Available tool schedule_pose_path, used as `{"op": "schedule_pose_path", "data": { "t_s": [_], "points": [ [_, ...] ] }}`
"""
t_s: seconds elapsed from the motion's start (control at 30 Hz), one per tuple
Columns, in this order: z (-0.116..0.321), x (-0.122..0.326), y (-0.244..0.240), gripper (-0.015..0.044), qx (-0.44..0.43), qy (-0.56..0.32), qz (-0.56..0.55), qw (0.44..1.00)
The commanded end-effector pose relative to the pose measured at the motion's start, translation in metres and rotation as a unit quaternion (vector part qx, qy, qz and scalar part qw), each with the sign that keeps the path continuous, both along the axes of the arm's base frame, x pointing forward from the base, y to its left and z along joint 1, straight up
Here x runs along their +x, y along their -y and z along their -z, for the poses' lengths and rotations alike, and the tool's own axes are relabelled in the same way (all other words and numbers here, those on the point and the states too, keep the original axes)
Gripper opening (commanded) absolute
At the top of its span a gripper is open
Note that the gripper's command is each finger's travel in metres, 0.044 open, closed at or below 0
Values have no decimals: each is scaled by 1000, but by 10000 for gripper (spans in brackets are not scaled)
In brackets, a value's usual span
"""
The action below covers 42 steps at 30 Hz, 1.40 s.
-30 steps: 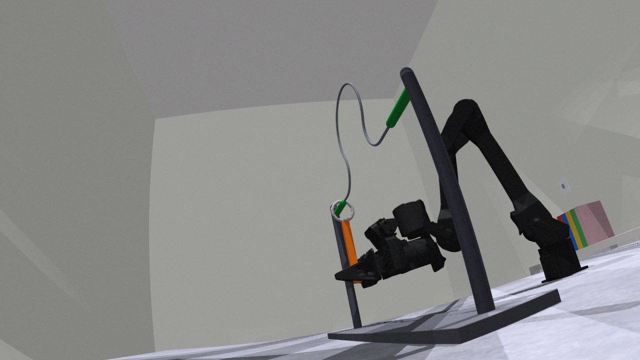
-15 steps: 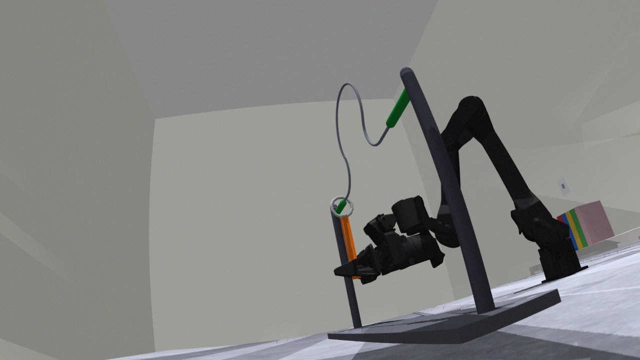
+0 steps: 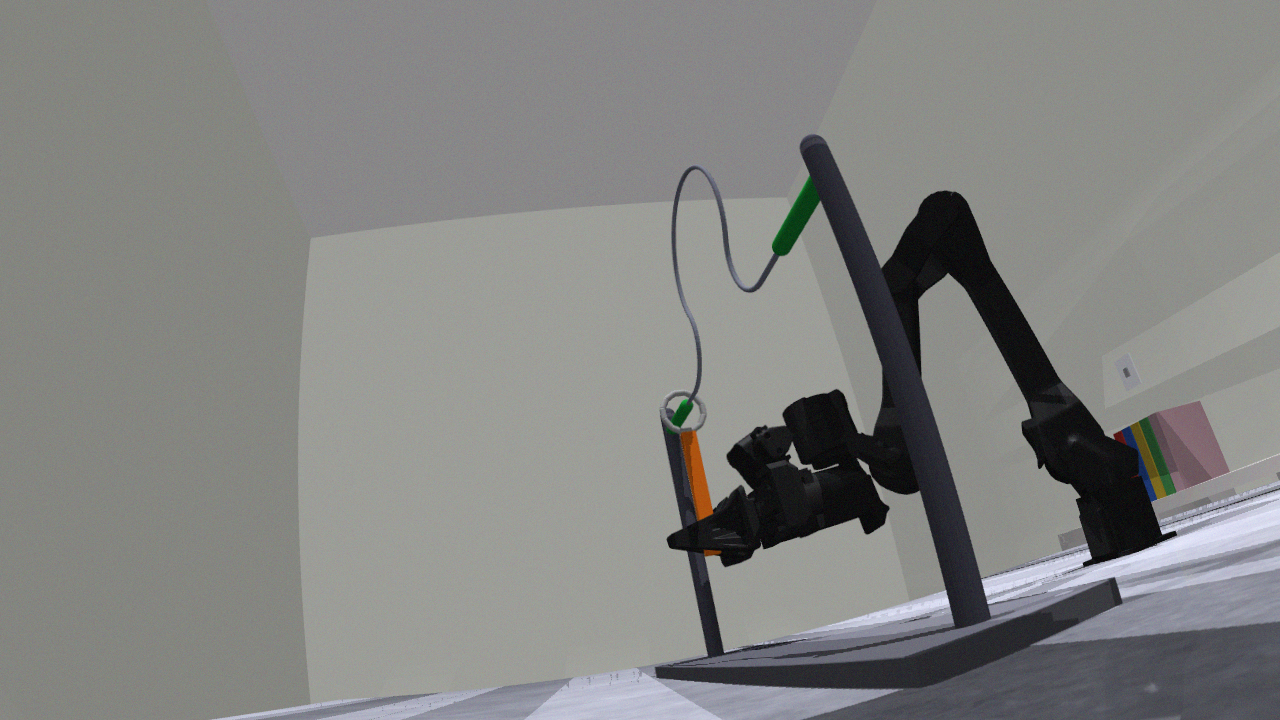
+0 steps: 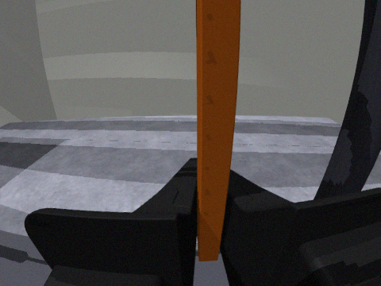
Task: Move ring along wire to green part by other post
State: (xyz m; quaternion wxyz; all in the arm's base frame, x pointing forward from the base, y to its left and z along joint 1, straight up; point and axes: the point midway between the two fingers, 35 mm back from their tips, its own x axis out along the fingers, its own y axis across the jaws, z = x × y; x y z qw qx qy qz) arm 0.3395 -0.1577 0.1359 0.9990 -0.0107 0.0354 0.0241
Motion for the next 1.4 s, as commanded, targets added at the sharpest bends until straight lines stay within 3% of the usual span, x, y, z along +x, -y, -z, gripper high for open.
{"op": "schedule_pose_path", "data": {
  "t_s": [0.0, 1.37],
  "points": [
    [0, 0, -2, -150, 2, 0, 0, 1000],
    [0, -2, -55, -150, 52, -1, -2, 999]
  ]
}}
